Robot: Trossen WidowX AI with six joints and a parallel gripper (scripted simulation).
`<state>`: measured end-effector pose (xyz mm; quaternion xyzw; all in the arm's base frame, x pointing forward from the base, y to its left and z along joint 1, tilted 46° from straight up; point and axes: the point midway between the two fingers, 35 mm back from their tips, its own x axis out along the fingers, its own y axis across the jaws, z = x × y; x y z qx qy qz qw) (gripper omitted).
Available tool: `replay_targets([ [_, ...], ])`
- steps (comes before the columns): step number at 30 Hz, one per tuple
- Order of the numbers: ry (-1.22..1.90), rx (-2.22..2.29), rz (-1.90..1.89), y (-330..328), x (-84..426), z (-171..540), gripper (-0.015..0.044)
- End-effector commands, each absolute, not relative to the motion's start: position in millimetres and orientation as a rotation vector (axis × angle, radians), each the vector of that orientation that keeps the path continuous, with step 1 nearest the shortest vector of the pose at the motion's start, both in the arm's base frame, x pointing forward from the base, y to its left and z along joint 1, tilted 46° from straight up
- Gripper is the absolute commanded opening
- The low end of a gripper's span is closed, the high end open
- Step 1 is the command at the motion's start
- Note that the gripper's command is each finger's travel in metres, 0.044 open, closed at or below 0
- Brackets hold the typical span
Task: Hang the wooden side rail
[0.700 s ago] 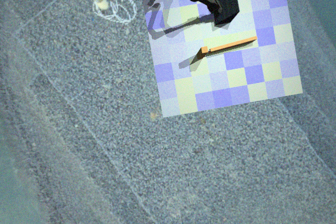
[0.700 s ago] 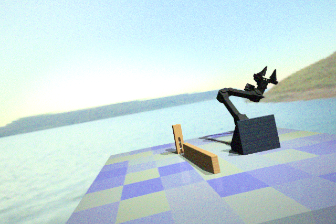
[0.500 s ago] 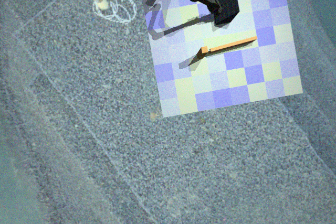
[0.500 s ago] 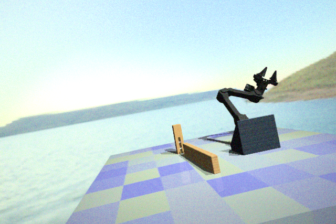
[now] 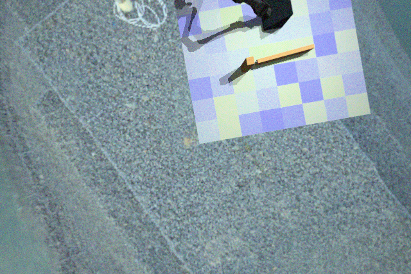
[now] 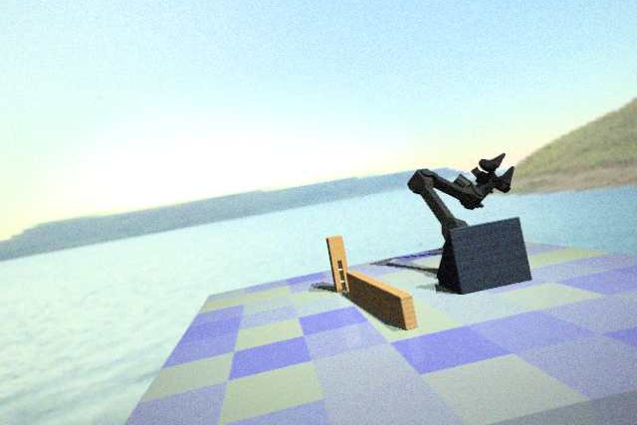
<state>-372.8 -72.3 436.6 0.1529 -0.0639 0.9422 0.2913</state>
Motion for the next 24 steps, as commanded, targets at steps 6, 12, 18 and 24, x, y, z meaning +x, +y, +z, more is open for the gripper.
replay_targets([
  [6, -0.03, 0.505, 2.848, -170, -347, 446, 0.044],
  [12, 0.015, 0.525, 3.06, -230, -316, 447, 0.044],
  [18, 0.031, 0.532, 3.275, -286, -273, 446, 0.044],
  [24, 0.044, 0.536, 3.49, -334, -220, 444, 0.044],
])
